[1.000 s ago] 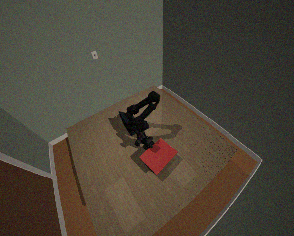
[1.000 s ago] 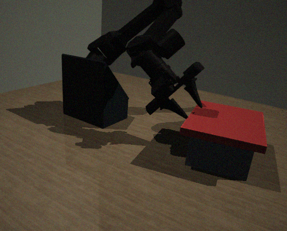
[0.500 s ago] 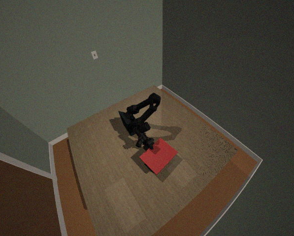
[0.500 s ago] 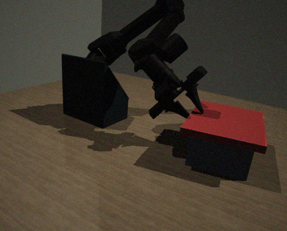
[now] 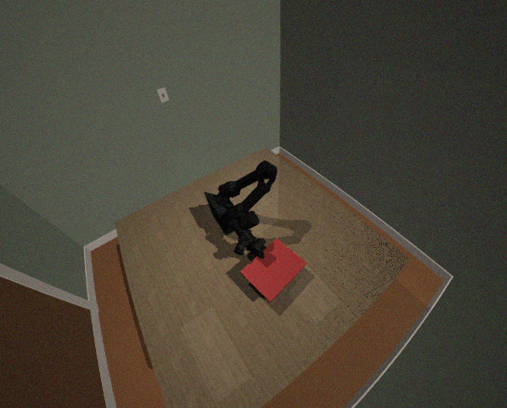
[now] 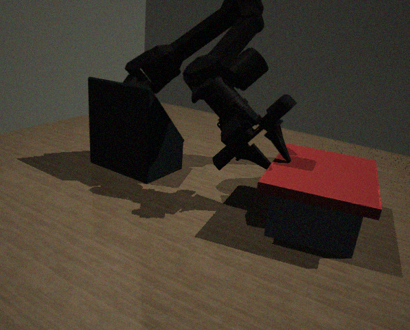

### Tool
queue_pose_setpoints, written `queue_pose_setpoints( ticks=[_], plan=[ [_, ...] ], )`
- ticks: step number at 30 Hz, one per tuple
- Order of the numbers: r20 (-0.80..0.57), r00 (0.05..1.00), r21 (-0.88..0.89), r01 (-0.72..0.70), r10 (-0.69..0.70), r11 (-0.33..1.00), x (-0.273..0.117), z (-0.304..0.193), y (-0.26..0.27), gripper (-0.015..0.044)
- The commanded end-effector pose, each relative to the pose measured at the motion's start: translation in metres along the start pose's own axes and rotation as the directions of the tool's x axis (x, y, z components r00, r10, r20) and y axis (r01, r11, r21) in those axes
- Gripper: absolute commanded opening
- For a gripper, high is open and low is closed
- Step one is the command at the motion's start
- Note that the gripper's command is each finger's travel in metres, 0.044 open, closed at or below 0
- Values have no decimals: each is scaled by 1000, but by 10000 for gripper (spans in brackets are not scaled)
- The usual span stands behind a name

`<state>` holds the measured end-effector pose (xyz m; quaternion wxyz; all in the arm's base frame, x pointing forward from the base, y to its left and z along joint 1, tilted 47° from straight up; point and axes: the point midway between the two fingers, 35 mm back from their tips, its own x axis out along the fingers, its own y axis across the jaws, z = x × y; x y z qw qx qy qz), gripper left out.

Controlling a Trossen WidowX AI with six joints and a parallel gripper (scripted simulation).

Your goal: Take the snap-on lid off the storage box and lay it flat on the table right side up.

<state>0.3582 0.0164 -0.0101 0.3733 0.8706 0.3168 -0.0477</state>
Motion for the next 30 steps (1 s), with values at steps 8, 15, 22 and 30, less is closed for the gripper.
queue_pose_setpoints(
  ticks=[8,15,22,30],
  plan=[
    [0,1000,0,0,0,1000,-2,0,2,0],
    [0,1000,0,0,0,1000,-2,0,3,0],
    [0,1000,0,0,0,1000,-3,0,4,0],
    [0,1000,0,0,0,1000,-4,0,5,0]
  ],
)
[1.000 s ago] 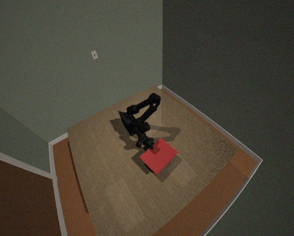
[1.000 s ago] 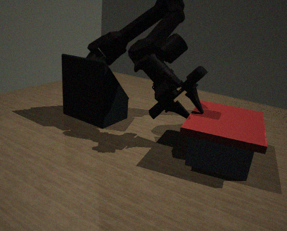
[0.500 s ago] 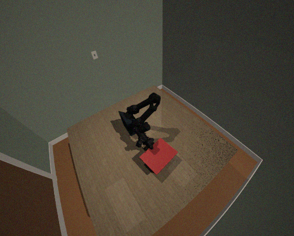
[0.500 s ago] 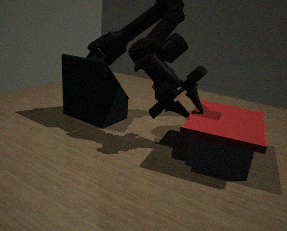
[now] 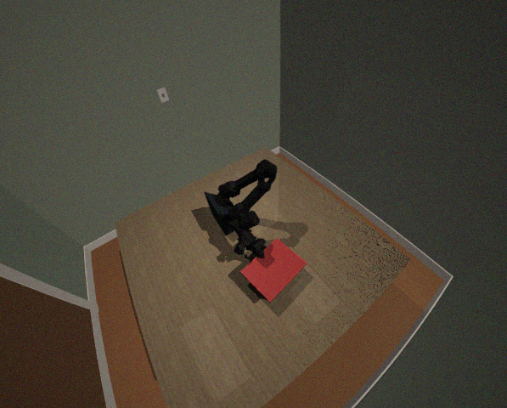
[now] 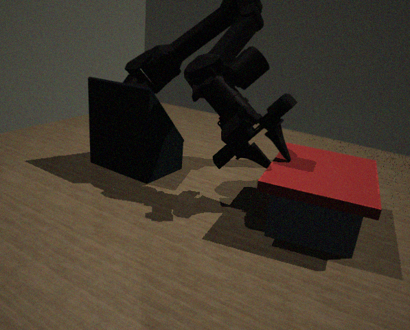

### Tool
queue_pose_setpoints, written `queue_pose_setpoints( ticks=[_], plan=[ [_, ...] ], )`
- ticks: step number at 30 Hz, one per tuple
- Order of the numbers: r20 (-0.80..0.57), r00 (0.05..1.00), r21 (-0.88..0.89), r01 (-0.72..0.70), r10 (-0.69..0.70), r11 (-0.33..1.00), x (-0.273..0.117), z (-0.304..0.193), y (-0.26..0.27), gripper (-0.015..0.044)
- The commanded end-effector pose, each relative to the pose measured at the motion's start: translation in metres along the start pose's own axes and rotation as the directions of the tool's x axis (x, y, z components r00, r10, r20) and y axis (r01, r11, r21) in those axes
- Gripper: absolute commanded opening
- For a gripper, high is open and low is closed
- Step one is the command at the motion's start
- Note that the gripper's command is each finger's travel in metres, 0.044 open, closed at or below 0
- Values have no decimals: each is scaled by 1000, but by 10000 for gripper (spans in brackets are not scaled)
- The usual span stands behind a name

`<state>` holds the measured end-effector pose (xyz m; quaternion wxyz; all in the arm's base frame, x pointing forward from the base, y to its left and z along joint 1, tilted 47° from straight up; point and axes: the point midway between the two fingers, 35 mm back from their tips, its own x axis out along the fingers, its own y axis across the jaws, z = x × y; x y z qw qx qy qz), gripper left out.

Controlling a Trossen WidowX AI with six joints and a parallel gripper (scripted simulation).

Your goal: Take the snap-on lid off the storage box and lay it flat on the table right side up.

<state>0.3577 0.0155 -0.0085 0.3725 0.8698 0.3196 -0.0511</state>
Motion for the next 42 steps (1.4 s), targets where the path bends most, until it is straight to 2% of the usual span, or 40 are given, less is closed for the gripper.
queue_pose_setpoints(
  ticks=[1,42],
  plan=[
    [-3,1000,-3,-8,8,1000,-3,0,4,0],
    [-3,1000,-3,-8,8,1000,-10,0,9,0]
  ],
)
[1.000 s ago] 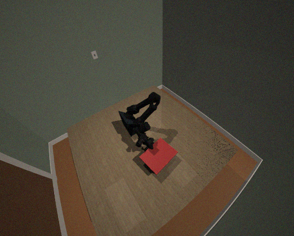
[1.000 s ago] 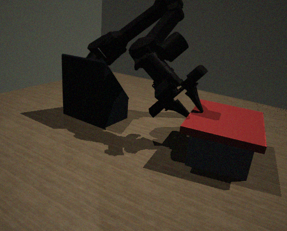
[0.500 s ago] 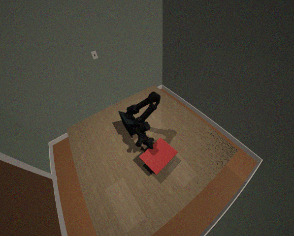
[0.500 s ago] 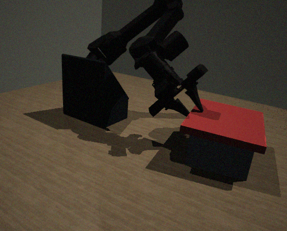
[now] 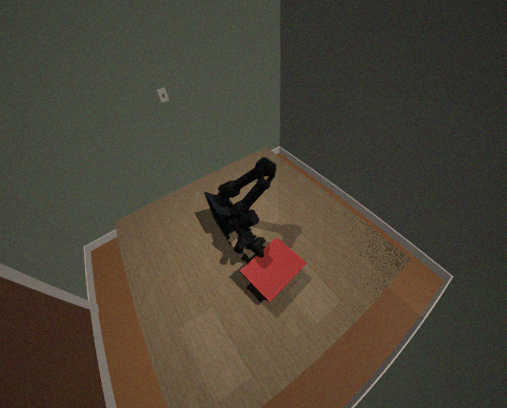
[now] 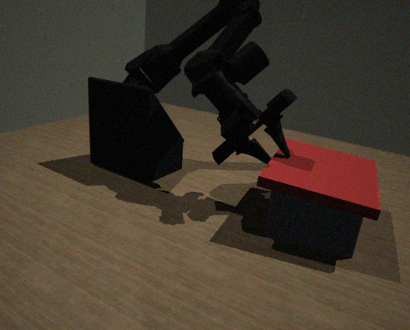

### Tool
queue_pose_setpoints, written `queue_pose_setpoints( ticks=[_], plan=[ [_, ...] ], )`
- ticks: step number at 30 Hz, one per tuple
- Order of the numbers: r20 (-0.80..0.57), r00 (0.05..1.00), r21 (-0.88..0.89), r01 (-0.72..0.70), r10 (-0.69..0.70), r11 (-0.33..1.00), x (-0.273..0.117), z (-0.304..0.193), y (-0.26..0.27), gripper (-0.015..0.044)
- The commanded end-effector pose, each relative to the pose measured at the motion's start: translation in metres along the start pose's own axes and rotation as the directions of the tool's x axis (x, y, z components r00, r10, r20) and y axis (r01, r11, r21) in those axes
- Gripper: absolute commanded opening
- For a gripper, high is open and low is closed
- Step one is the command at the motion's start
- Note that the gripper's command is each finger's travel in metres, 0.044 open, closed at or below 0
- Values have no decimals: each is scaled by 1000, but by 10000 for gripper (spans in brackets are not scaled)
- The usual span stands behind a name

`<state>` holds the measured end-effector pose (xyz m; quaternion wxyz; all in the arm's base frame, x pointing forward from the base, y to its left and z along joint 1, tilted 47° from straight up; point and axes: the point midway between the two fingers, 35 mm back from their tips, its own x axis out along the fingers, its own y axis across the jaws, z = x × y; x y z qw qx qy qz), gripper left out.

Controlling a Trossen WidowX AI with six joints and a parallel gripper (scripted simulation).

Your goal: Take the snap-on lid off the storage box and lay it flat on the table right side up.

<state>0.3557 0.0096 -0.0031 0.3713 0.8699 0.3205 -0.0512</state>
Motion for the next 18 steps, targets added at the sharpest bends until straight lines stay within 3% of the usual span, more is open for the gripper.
queue_pose_setpoints(
  ticks=[1,18],
  plan=[
    [-2,1000,-5,-10,10,1000,-4,0,4,0],
    [0,1000,-2,-6,6,1000,-3,0,4,0]
  ],
)
